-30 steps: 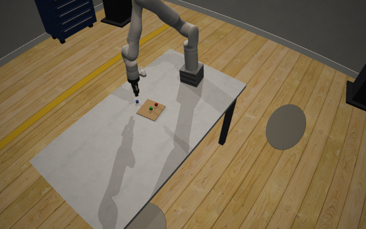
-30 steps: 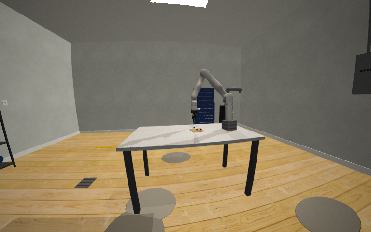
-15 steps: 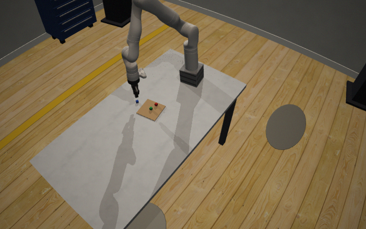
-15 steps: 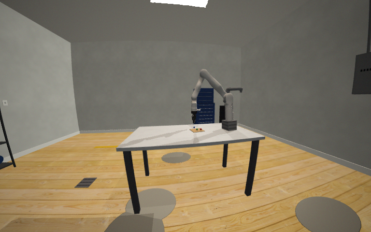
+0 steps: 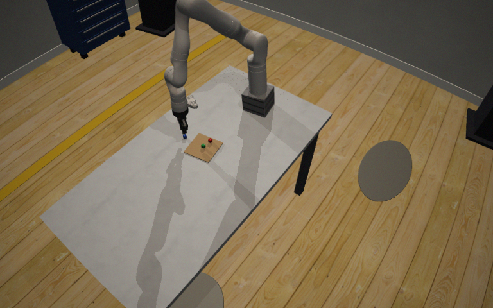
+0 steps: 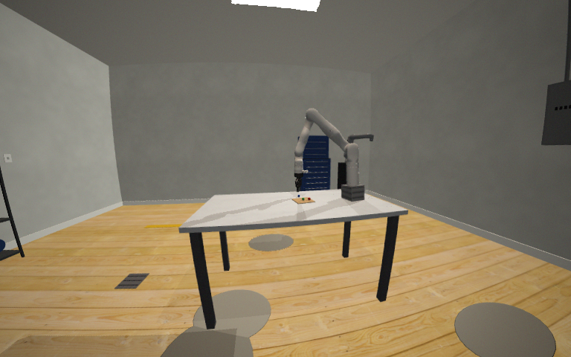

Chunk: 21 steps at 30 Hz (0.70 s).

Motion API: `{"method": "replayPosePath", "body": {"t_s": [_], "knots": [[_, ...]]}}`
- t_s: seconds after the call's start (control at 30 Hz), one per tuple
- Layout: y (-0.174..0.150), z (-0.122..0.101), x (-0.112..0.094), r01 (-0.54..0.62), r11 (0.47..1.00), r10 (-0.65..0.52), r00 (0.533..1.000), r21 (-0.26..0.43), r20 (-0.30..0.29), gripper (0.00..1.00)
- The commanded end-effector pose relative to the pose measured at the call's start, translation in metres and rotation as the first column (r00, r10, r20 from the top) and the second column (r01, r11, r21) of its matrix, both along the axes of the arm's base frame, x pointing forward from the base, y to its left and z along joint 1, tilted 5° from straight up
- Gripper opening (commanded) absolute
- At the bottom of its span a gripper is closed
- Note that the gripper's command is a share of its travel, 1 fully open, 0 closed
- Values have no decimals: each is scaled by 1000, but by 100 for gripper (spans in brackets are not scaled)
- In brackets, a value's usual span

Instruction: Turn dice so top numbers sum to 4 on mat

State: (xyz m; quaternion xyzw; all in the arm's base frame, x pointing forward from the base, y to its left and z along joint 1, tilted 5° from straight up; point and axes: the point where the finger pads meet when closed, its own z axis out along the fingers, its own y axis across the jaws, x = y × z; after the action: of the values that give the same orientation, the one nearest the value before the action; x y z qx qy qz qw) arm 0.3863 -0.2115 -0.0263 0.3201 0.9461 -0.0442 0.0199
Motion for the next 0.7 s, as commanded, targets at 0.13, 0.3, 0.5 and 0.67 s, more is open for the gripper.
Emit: {"method": "replayPosePath", "body": {"t_s": [0.13,0.3,0.5,0.67], "knots": [[-1,-12,-2,1,1000,-1,1000,2,-6,31],[-1,-15,-2,1,1000,-1,1000,2,-6,31],[-1,-20,-2,1,1000,-1,1000,2,-6,31],[-2,-22,-2,1,1000,-1,1000,2,-6,31]]}}
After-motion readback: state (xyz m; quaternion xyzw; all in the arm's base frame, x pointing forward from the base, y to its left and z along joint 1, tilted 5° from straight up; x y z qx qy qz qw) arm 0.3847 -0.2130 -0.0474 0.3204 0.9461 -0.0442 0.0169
